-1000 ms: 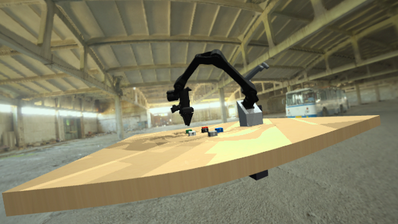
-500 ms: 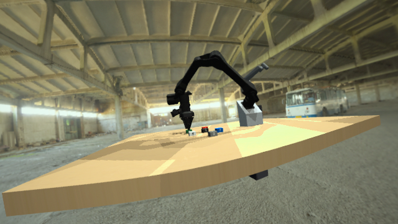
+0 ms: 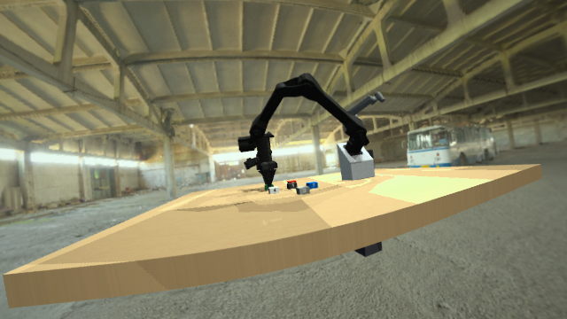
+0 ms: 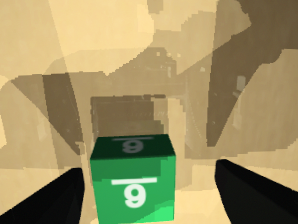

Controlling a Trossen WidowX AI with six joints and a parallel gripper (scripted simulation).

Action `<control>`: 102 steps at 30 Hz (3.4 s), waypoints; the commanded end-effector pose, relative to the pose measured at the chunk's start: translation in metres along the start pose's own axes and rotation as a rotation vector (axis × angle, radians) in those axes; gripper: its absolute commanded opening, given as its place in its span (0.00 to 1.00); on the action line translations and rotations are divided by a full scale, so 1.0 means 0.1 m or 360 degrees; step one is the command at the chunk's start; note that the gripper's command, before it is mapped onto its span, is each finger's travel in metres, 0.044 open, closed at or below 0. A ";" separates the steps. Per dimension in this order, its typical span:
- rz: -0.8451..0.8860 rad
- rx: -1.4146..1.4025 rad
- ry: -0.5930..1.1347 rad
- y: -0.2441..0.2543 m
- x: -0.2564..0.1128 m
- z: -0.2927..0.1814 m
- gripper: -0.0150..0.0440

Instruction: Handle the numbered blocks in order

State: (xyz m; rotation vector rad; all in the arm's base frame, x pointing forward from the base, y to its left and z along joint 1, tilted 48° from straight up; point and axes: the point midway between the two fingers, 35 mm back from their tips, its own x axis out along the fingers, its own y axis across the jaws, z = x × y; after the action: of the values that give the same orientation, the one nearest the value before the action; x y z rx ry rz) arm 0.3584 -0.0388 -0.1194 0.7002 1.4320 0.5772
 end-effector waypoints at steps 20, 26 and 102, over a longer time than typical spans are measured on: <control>0.0009 0.0009 0.0000 0.00 0.02 -0.01 0.46; 0.0009 0.0009 0.0000 0.00 0.02 -0.01 0.46; 0.0002 0.0010 -0.0001 -0.02 -0.48 0.01 0.84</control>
State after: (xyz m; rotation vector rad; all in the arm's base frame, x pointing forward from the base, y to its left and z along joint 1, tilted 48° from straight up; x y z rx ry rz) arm 0.3531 -0.0651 -0.0993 0.7249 1.4379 0.5738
